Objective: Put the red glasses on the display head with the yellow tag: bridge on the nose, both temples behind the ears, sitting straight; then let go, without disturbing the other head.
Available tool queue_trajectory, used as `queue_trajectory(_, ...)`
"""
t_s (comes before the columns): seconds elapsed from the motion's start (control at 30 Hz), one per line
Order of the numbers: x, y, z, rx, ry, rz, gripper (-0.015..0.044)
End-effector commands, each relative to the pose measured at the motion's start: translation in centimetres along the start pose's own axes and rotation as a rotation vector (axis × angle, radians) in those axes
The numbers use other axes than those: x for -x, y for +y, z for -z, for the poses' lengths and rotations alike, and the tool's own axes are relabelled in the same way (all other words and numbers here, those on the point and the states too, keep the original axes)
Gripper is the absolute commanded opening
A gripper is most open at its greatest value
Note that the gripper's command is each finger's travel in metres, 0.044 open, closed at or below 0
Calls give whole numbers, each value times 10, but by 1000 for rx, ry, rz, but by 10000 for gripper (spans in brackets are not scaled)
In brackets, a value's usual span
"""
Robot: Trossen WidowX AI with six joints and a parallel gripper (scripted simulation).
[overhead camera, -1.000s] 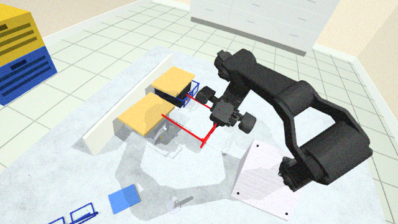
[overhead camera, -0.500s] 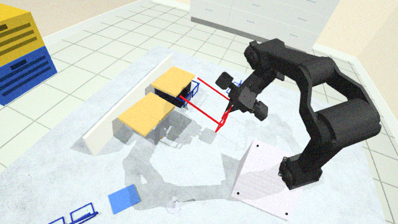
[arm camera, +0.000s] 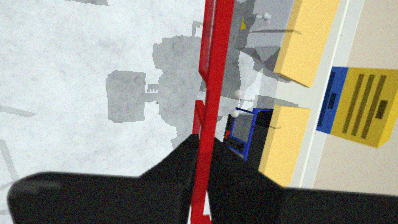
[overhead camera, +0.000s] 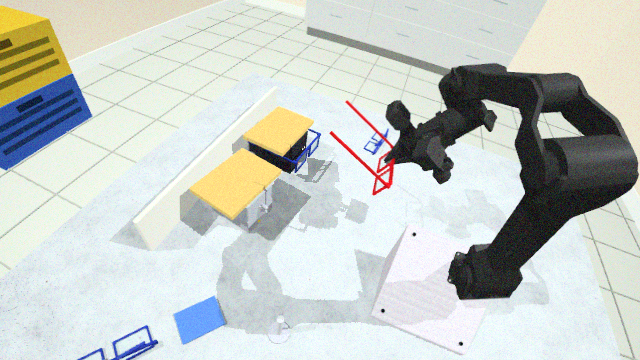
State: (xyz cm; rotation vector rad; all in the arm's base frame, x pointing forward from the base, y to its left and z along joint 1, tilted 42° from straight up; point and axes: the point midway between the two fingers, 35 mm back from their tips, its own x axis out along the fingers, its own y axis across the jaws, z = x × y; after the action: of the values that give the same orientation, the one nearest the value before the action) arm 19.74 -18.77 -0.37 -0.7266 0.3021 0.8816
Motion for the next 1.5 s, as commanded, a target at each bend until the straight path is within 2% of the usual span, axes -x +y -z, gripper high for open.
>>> queue_trajectory(0.0,14,8,12,44,16,83,0)
queue_trajectory(0.27,29,20,25,96,46,171,0)
queue_trajectory(1.23,24,17,21,71,35,132,0)
queue_trajectory(1.47,9,7,8,29,10,44,0)
